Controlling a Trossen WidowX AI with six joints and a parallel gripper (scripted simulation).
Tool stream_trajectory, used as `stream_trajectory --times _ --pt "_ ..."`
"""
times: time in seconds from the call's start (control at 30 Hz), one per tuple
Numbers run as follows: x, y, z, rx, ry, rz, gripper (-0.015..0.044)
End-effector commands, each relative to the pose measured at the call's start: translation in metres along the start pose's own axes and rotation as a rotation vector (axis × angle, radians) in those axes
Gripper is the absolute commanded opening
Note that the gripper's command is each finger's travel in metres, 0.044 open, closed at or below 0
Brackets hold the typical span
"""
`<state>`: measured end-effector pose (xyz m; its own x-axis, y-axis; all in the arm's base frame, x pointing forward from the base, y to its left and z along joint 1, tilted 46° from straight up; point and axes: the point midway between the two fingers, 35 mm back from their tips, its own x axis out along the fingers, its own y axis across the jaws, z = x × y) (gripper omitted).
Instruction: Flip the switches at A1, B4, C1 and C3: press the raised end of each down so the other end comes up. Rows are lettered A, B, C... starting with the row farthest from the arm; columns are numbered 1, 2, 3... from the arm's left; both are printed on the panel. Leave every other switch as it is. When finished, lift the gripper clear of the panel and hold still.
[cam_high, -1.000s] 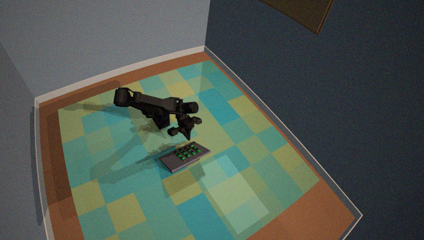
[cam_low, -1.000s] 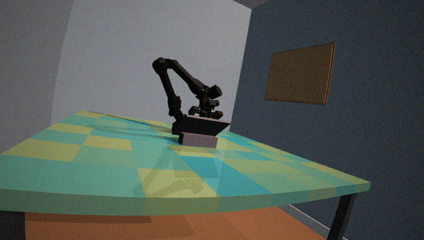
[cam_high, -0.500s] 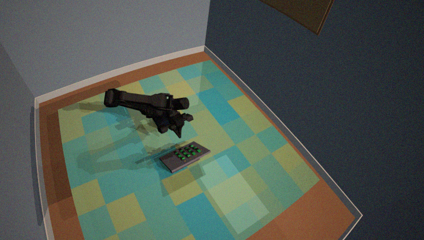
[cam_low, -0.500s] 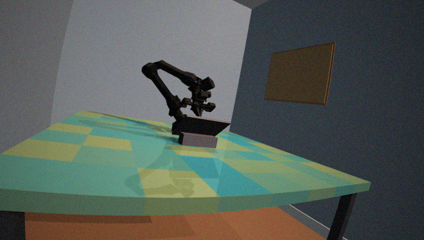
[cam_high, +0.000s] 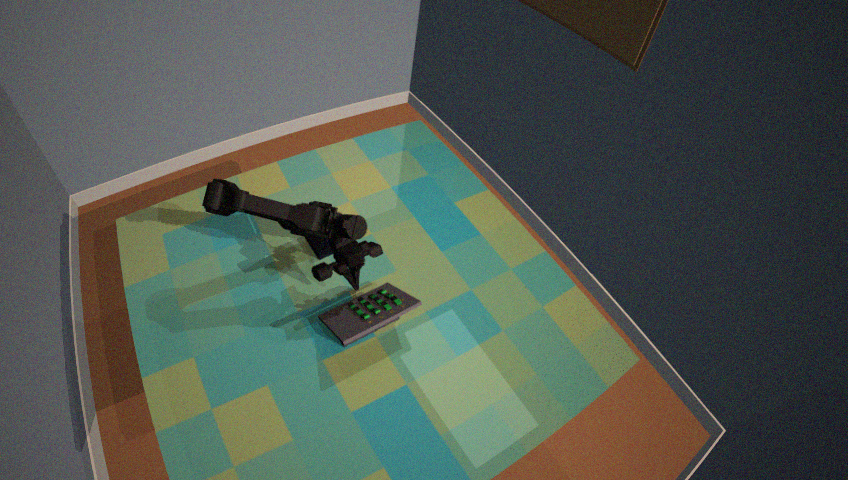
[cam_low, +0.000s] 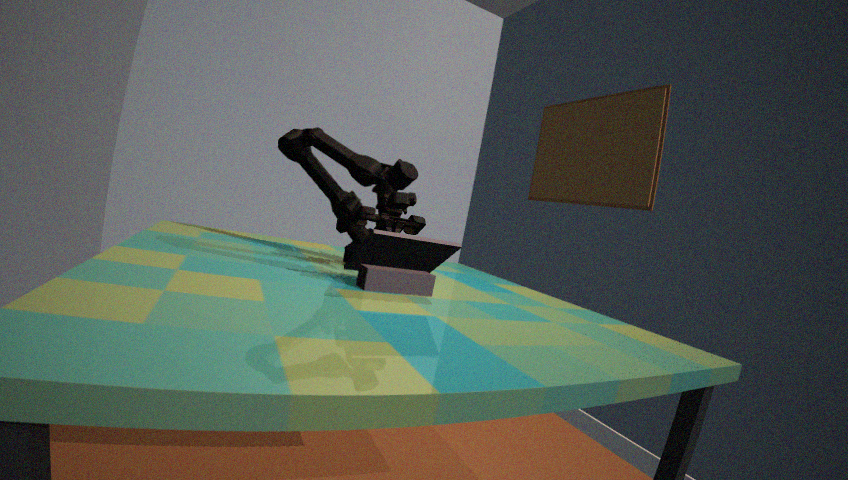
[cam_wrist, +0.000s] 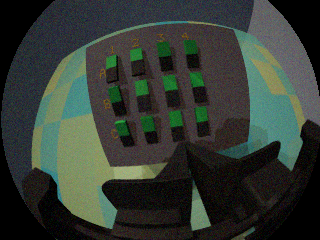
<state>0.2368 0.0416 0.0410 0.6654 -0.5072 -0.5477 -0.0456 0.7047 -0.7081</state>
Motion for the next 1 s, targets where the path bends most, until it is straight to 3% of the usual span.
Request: stream_trajectory --times 0.0,0.97 --pt "0.005 0.001 0.000 -0.007 -0.002 0.005 0.0000" --pt "0.026 0.001 -0.001 -0.007 -0.003 0.004 0.0000"
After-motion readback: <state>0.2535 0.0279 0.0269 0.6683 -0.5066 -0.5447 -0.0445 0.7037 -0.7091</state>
